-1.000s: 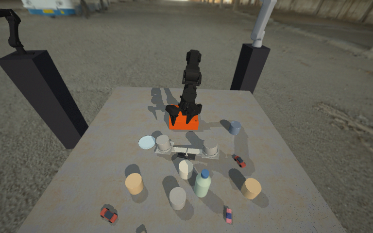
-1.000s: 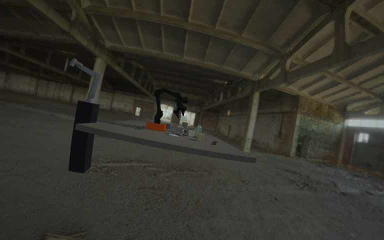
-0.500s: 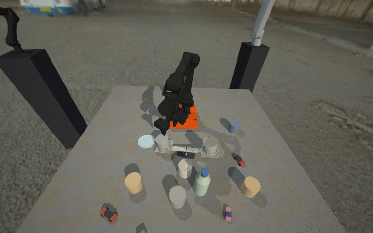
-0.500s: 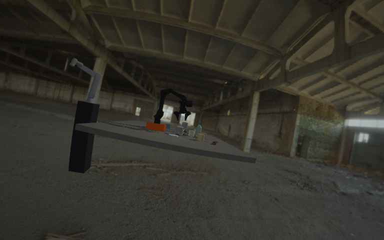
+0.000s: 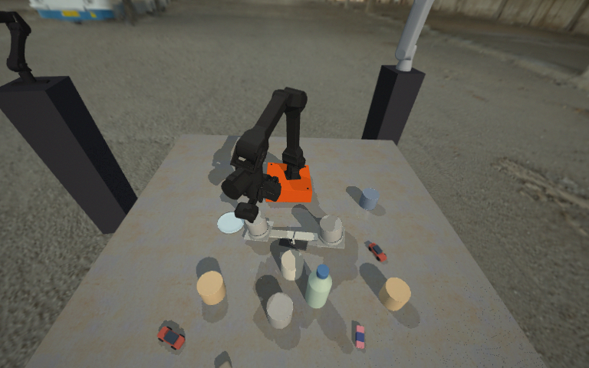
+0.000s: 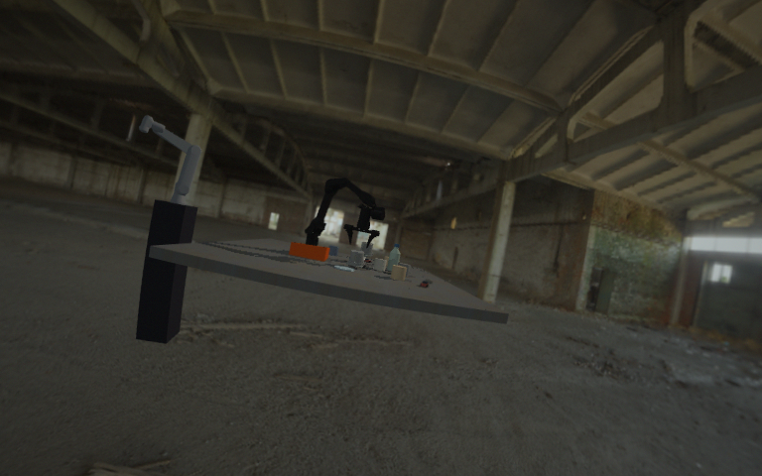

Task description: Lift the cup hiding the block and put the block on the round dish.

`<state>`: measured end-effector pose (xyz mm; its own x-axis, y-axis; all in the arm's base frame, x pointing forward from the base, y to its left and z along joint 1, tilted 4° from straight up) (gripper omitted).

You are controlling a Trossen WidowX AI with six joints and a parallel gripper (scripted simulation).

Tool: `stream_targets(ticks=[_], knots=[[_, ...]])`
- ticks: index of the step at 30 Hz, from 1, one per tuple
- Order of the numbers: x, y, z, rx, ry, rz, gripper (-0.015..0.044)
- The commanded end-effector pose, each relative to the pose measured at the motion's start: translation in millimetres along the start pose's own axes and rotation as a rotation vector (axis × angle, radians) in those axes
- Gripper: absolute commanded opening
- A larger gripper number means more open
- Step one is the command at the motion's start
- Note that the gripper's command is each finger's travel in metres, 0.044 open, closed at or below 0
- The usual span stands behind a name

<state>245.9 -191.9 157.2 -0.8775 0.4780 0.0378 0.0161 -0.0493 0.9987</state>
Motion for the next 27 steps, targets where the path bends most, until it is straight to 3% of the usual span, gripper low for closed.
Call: stream_targets(ticks=[1,27], knots=[[-2,-2,-1,-0.005,0.013,-0.009,0.044],[-4,-46,-1,-0.005,0.013,-0.009,0.044]])
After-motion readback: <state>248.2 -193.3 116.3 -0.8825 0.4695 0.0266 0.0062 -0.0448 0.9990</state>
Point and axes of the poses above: the point midway between the two fingers, 35 mm back from their tips, its own y axis back along the fingers, its own x axis across the jaws, z = x × y, the point moved 8 cm from there along y, back along the fingers, and after that the axes turned 4 degrees about -y, right-handed, at the moved point
